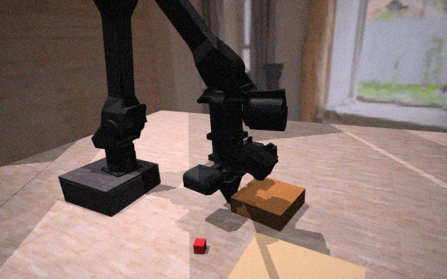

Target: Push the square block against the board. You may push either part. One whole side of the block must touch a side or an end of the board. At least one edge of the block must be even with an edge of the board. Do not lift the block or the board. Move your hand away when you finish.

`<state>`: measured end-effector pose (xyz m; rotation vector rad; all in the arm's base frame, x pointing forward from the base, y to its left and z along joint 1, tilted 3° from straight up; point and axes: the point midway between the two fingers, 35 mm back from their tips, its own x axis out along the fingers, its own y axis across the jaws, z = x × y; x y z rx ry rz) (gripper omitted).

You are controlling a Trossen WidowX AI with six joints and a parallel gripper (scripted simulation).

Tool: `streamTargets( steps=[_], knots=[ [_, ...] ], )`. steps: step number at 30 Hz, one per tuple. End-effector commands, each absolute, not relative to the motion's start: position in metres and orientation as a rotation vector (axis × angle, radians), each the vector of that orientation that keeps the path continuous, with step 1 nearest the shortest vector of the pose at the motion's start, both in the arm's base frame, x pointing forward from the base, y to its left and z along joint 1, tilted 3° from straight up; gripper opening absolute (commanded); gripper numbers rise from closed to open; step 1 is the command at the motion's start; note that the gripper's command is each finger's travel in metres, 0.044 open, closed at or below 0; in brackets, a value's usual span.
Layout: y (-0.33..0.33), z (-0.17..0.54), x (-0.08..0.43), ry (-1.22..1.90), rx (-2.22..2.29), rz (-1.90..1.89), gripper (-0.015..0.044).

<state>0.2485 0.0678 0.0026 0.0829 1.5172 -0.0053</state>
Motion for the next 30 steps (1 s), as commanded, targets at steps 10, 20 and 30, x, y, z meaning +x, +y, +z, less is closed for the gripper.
streamTargets(
  steps=[10, 20, 30],
  knots=[
    [0.068, 0.005, 0.268, 1.517, 0.083, 0.0, 0.0],
    [0.069, 0.006, 0.283, 1.515, 0.083, 0.0, 0.0],
    [0.069, 0.006, 0.284, 1.515, 0.083, 0.0, 0.0]
  ],
)
